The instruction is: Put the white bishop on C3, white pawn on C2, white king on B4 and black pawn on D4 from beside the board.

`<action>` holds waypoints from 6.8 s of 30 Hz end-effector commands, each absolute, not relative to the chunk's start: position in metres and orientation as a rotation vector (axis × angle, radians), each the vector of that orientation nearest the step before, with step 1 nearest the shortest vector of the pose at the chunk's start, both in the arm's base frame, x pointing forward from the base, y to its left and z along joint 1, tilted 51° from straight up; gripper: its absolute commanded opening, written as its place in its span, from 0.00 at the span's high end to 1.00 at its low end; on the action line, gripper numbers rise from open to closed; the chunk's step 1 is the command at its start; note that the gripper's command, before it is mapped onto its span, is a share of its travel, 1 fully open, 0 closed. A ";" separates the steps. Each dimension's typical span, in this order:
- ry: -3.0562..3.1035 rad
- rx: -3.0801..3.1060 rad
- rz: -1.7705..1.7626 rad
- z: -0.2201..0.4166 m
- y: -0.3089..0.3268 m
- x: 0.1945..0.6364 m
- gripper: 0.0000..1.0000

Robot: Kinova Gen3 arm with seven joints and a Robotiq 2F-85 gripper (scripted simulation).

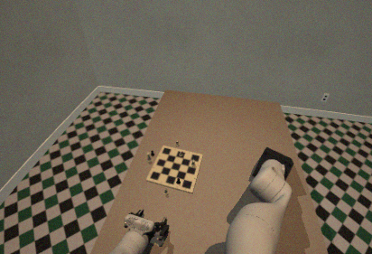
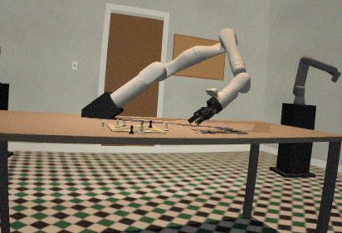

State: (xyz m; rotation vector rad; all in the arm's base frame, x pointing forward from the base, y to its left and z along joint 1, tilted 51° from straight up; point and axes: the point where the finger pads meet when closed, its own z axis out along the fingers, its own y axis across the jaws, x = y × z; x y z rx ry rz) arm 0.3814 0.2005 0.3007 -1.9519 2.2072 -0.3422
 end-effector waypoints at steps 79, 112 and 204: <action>2.208 -1.951 -0.339 0.357 0.135 0.359 0.00; 3.100 -0.894 0.410 0.275 0.082 0.291 0.00; 3.053 0.504 1.122 0.273 0.072 0.318 0.00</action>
